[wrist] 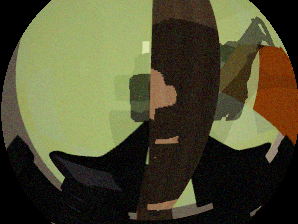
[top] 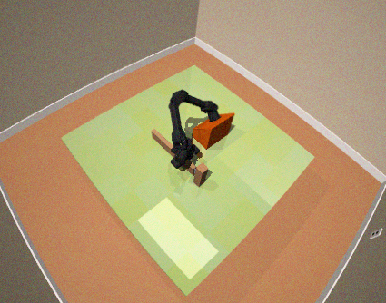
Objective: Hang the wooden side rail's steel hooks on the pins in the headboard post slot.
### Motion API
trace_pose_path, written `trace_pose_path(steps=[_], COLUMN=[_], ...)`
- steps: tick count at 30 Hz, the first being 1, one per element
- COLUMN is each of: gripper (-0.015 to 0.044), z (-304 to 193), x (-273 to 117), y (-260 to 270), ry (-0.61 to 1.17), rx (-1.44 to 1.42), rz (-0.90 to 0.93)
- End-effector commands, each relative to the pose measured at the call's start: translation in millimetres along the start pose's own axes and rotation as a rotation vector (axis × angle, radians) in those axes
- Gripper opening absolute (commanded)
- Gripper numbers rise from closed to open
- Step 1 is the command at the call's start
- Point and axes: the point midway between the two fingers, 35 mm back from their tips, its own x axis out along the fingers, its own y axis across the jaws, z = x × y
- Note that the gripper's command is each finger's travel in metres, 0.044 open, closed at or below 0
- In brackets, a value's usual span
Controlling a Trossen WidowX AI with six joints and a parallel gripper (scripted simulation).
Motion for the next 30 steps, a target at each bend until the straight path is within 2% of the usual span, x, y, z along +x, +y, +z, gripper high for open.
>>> trace_pose_path(steps=[1, 30], gripper=[0.0, 0.0], z=[0.2, -2.1], x=[-8.8, -7.8], y=[4.4, 6.7], ry=[0.004, 0.004], rx=[0.012, 0.012], rz=[0.022, 0.022])
